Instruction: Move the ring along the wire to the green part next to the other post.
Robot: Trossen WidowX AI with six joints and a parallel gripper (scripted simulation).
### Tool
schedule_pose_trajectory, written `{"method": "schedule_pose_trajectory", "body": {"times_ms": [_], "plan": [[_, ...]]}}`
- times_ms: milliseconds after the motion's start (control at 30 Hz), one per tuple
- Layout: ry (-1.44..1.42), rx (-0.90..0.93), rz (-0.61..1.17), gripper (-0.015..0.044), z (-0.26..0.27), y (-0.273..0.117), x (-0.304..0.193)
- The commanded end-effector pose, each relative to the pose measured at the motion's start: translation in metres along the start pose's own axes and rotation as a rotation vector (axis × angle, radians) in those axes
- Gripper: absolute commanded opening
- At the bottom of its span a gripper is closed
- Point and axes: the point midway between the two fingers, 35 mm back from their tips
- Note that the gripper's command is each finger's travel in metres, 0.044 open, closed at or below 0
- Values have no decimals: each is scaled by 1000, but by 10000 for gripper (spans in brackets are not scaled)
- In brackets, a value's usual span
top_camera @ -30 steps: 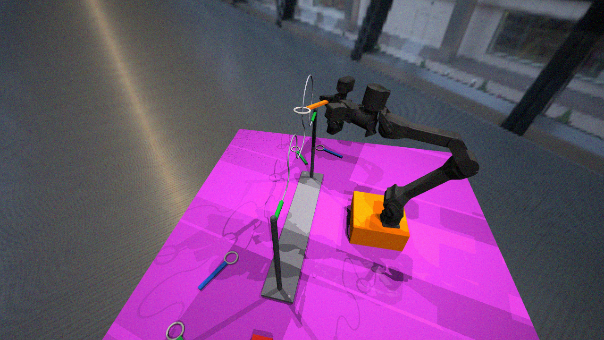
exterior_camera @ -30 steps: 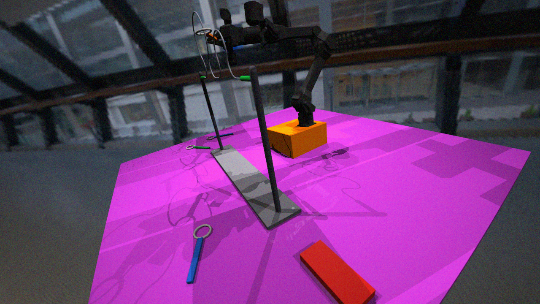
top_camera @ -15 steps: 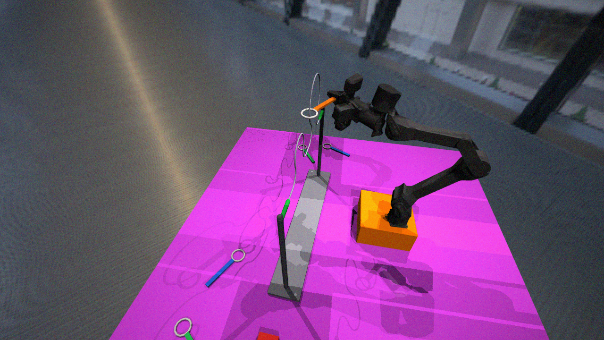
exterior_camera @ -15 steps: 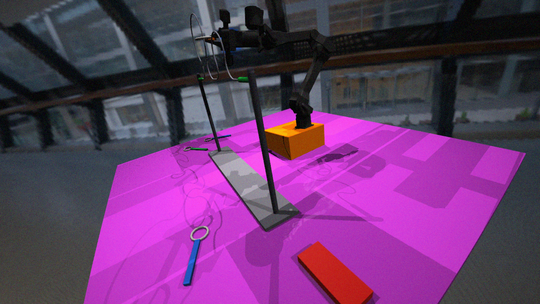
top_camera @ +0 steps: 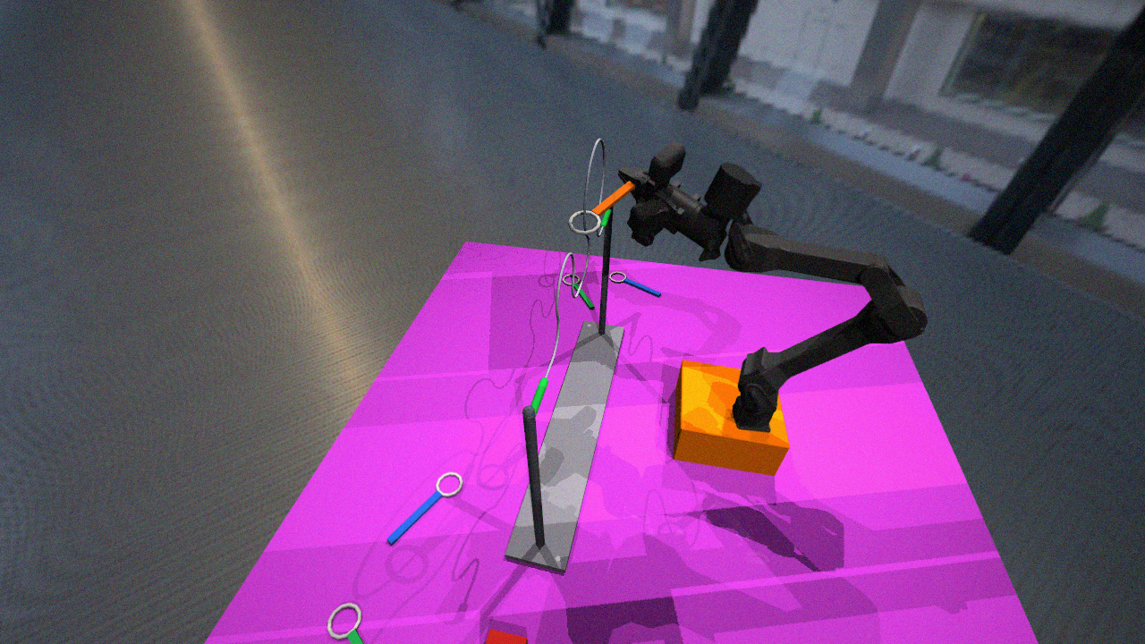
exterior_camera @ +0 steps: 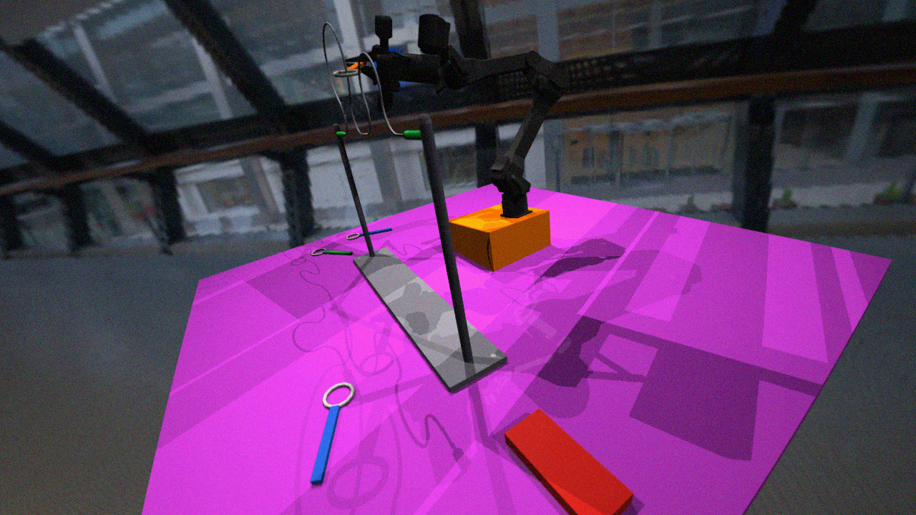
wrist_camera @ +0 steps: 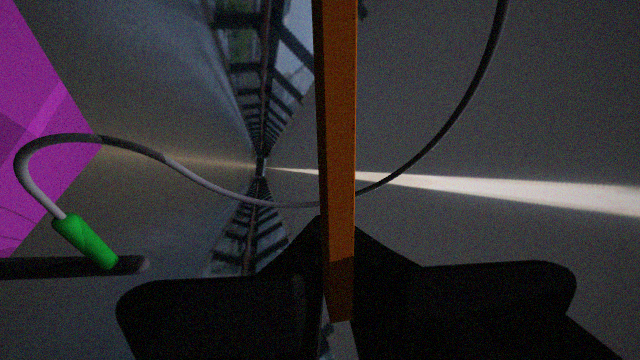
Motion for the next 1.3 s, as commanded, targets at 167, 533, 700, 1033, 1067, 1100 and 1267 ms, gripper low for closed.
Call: {"method": "schedule_pose_trajectory", "body": {"times_ms": [167,533,700,1033,1067,1100,1267], "plan": [[-96,-57,1,-150,-4,0,-1],[-214,-125,4,-150,-9,0,-1],[-266,-156,5,-150,-10,0,-1],[-352,-206,8,-150,-12,0,-1],[-360,-210,8,-150,-12,0,-1],[-367,-214,8,-150,-12,0,-1],[-388,-227,10,-150,-10,1,-2]]}}
Point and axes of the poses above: the point midway between the two fingers, 35 mm back from their tips, its own y axis out along the fingers, its own z axis across the jaws, x = y × z, and after that the axes turned 14 degrees about -y, right-handed
